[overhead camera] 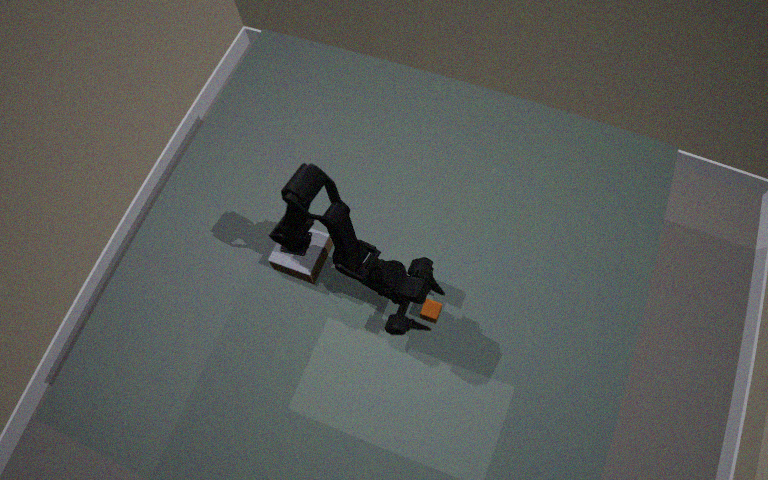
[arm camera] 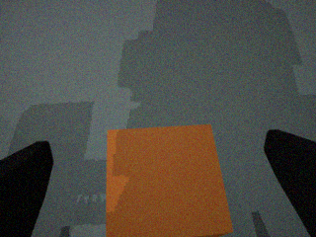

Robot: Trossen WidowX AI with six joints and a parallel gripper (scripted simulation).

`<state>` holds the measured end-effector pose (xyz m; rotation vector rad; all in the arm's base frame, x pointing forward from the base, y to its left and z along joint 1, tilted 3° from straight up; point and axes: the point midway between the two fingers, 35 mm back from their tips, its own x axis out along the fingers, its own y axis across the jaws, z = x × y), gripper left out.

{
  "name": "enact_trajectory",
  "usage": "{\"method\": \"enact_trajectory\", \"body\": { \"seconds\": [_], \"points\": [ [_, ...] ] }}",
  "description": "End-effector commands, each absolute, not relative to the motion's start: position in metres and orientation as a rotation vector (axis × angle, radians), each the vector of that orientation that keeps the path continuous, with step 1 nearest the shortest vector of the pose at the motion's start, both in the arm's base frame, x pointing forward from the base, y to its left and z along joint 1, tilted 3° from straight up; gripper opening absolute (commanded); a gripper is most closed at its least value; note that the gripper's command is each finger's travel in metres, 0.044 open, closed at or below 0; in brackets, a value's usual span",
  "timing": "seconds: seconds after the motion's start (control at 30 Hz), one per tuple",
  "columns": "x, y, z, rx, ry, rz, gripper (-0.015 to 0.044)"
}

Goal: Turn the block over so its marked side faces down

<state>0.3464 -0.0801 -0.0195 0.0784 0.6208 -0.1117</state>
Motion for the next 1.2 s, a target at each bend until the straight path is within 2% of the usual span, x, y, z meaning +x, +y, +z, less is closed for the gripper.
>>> {"method": "enact_trajectory", "body": {
  "seconds": [0.0,0.13,0.4,1.0,1.17],
  "points": [
    [0.349,-0.083,0.006,0.082,0.820,-0.109,0.0440],
    [0.346,-0.083,0.039,0.075,0.886,-0.107,0.0440],
    [0.323,-0.077,0.048,0.091,1.015,-0.097,0.0440],
    [0.324,-0.078,0.048,0.092,1.021,-0.097,0.0440],
    [0.339,-0.081,0.053,0.102,1.163,-0.092,0.0440]
  ]
}}
